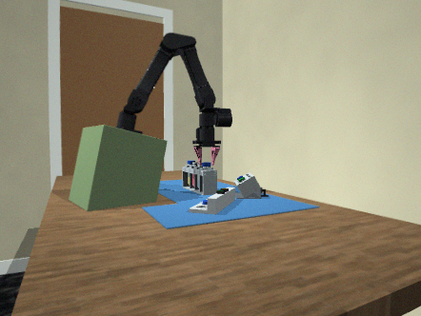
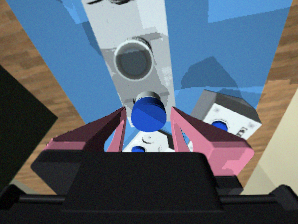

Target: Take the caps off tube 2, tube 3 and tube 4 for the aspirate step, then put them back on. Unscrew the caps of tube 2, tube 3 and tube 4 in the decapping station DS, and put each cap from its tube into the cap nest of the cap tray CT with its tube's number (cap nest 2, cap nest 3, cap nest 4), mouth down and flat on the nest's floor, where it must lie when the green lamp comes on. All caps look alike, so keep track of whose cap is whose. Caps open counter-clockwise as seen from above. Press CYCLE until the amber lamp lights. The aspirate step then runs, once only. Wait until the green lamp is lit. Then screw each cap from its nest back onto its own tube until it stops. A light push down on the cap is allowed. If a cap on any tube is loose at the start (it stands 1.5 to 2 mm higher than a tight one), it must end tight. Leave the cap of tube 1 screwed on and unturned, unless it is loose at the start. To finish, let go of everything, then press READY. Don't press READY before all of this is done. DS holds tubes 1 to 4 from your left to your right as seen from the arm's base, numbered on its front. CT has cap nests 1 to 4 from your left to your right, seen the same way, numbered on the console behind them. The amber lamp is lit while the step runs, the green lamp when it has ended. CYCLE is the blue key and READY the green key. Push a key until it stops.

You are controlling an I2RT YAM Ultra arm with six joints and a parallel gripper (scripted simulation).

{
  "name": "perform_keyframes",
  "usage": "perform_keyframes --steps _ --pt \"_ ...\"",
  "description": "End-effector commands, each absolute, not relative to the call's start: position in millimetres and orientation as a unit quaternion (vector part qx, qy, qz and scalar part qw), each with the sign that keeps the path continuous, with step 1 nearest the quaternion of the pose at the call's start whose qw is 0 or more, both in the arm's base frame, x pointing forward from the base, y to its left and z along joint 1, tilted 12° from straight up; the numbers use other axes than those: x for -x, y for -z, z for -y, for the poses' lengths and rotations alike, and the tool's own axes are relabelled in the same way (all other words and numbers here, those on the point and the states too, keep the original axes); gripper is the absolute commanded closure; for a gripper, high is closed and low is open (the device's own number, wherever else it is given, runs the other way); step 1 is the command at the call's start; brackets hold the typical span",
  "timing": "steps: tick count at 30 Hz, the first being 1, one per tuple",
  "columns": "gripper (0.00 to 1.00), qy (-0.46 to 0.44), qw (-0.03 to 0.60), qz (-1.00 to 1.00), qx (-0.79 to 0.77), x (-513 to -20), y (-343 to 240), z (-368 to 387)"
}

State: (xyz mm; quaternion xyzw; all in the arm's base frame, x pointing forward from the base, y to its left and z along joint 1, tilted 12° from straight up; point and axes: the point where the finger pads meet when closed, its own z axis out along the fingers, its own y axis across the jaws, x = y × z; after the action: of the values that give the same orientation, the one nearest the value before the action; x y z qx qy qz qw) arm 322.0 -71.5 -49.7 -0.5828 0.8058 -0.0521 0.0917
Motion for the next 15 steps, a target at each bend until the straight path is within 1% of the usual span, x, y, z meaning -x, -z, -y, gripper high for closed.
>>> perform_keyframes --steps 1,2,4,6,7,9,12,13,14,15 --pt "0.51 0.043 0.102 -0.873 0.475 -324.0 44.9 72.1" --pt "0.51 0.039 0.103 -0.889 0.444 -323.9 44.4 72.1" --pt "0.51 0.039 0.103 -0.889 0.444 -323.9 44.4 72.1" --pt "0.51 0.030 0.106 -0.925 0.363 -323.7 43.4 72.2" --pt "0.51 0.030 0.106 -0.925 0.363 -323.7 43.4 72.2" --pt "0.51 0.022 0.108 -0.949 0.294 -323.5 42.4 72.4" --pt "0.51 0.016 0.109 -0.963 0.245 -323.5 41.9 72.4" --pt "0.51 0.012 0.110 -0.973 0.204 -323.4 41.4 72.5" --pt "0.51 0.012 0.110 -0.973 0.204 -323.4 41.4 72.4" --pt "0.51 0.007 0.110 -0.980 0.164 -323.3 40.9 72.5"
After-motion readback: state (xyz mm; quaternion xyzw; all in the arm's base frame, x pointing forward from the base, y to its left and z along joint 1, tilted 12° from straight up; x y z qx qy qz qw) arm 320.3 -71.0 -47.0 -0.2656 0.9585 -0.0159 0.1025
